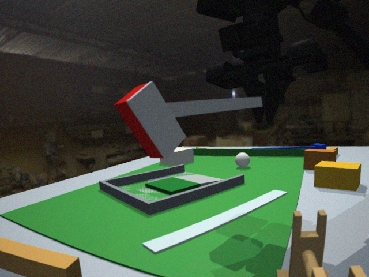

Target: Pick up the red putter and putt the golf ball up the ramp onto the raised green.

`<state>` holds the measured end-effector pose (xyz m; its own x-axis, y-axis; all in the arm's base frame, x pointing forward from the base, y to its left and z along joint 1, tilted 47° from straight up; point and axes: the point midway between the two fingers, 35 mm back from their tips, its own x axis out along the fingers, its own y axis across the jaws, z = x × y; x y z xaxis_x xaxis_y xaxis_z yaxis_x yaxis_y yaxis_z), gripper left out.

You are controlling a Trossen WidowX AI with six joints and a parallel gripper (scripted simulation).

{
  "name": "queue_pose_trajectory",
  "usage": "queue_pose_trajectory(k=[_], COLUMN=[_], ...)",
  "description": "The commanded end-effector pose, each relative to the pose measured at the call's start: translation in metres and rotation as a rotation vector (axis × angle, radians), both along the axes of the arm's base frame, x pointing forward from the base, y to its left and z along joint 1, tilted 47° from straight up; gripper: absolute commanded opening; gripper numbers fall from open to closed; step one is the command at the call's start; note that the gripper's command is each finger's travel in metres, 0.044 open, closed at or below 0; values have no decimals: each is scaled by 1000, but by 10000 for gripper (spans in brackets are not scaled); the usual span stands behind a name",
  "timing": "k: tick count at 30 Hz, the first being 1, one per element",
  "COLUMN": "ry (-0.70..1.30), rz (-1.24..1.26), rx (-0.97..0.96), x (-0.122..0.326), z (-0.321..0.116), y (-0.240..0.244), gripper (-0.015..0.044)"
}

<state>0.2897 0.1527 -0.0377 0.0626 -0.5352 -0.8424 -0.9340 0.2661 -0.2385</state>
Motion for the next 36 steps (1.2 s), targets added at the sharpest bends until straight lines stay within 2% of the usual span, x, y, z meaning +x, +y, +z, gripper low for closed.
queue_pose_trajectory(k=[1, 18, 36], ry=[-88, -425, -803], rz=[-114, -555, -1007], rx=[-1, -20, -59], x=[7, 12, -24], z=[25, 111, 187], y=[-18, -99, -185], gripper=[0, 0, 0])
